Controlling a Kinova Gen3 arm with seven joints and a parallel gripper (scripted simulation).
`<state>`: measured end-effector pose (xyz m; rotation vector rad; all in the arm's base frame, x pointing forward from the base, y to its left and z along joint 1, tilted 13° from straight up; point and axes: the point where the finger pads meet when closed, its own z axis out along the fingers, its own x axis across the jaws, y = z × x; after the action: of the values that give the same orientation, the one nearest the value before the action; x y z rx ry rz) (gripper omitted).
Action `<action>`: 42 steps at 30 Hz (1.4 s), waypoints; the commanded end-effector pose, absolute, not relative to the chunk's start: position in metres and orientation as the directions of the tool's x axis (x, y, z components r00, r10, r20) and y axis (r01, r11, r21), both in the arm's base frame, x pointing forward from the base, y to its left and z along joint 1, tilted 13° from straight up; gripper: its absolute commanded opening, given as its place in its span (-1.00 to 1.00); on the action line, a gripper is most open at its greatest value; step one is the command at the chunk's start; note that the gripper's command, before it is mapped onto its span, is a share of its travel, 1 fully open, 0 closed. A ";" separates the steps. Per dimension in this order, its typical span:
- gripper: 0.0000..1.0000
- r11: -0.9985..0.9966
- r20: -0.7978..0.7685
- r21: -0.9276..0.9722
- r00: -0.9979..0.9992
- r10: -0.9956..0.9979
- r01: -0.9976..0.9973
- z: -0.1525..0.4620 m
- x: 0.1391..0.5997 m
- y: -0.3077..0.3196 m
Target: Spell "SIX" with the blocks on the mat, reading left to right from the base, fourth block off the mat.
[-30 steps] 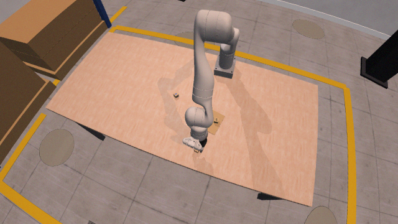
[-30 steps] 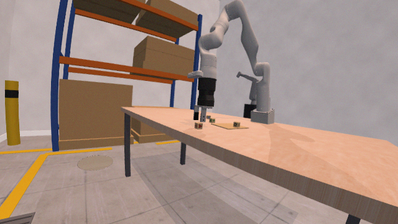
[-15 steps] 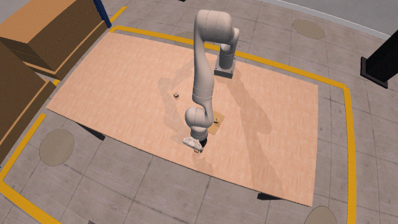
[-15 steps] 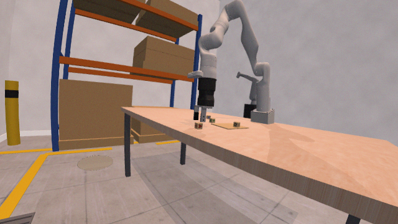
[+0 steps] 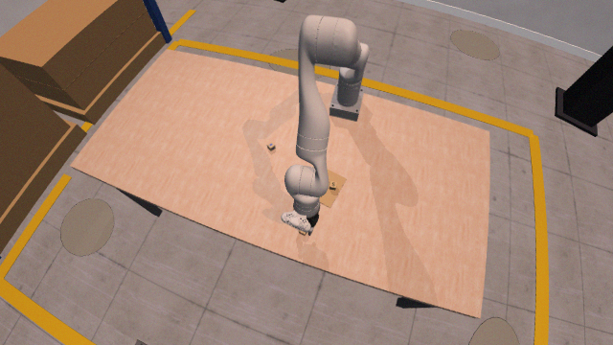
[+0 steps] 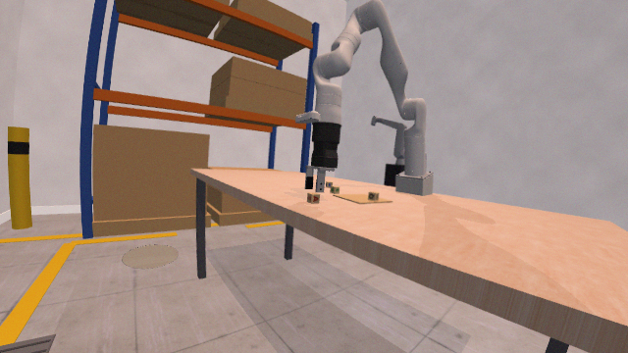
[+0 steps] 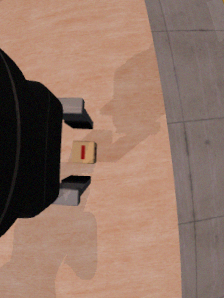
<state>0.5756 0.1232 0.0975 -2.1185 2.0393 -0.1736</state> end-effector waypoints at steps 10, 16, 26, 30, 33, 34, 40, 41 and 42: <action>1.00 -0.031 -0.051 -0.223 0.044 -0.998 -0.974 0.099 0.576 0.123; 1.00 -0.031 -0.051 -0.223 0.044 -0.998 -0.974 0.099 0.576 0.123; 1.00 -0.031 -0.051 -0.223 0.044 -0.998 -0.974 0.099 0.576 0.123; 1.00 -0.031 -0.051 -0.223 0.044 -0.998 -0.974 0.099 0.576 0.123; 1.00 -0.031 -0.051 -0.223 0.044 -0.998 -0.974 0.099 0.576 0.123; 1.00 -0.031 -0.051 -0.223 0.044 -0.998 -0.974 0.099 0.576 0.123; 1.00 -0.031 -0.051 -0.223 0.044 -0.998 -0.974 0.096 0.577 0.123; 1.00 -0.031 -0.051 -0.223 0.044 -0.998 -0.974 0.095 0.577 0.124; 1.00 -0.031 -0.051 -0.223 0.044 -0.998 -0.974 0.094 0.577 0.124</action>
<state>0.5772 0.1235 0.0956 -2.1163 2.0376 -0.1761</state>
